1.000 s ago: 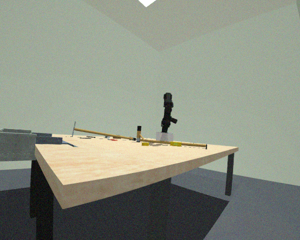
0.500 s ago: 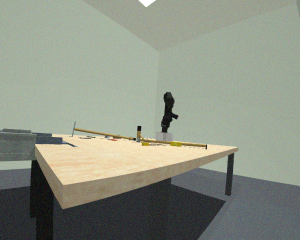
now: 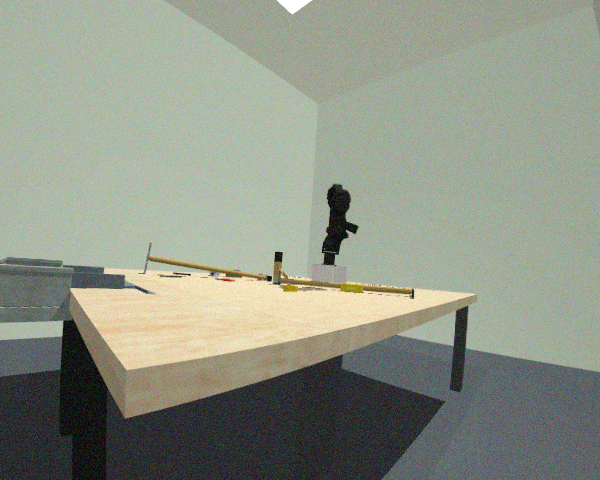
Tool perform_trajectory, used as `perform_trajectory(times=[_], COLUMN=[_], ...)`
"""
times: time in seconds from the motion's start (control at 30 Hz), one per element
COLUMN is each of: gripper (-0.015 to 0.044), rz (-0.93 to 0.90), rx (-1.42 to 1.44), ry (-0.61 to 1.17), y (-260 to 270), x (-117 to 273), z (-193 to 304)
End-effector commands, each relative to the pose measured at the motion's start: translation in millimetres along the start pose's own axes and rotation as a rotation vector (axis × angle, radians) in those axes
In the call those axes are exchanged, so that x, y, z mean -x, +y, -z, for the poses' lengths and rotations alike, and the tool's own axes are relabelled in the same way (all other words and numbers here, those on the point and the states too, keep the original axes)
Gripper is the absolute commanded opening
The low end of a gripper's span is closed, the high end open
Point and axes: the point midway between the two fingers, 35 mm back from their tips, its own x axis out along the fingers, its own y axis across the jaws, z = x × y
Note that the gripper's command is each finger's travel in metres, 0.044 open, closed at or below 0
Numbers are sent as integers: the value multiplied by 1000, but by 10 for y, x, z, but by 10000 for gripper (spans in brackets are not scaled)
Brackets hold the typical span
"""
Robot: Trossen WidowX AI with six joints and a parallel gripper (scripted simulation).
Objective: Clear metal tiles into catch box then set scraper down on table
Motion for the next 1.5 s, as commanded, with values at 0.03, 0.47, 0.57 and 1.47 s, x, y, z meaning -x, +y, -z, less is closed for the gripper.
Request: perform_trajectory(times=[0.03,0.47,0.57,1.47], gripper=[0,0,0,0], rz=[-8,-7,-7,-7], rx=[-9,-14,-15,-25], ry=[0,-1,-1,0], y=[-7,-63,-70,-20], x=[-120,-462,-542,-1253], z=[-9,-31,-34,-20])
